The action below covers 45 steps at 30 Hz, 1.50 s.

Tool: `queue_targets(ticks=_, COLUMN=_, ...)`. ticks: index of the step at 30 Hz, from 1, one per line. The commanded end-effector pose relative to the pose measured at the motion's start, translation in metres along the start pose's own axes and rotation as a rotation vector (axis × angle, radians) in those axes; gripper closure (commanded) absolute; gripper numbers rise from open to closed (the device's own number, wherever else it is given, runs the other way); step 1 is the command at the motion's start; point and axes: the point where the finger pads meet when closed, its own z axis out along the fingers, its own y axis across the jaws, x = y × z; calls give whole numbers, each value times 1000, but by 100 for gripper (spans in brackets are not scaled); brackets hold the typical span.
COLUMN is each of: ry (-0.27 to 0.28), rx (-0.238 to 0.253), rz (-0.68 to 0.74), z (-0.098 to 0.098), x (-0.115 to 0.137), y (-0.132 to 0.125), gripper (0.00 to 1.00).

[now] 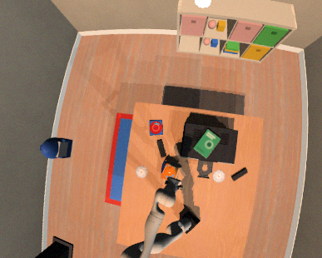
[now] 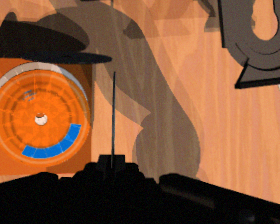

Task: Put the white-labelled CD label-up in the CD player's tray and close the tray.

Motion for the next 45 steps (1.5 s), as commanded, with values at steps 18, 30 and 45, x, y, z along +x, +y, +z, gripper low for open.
queue_targets(ticks=18, ry=1, rx=0, rz=0, z=0, x=0, y=0, gripper=89)
queue_targets(ticks=30, ry=2, rx=0, rz=-2, z=0, x=1, y=1, gripper=89)
queue_targets(ticks=45, ry=6, rx=0, rz=-25, z=1, x=5, y=8, gripper=89)
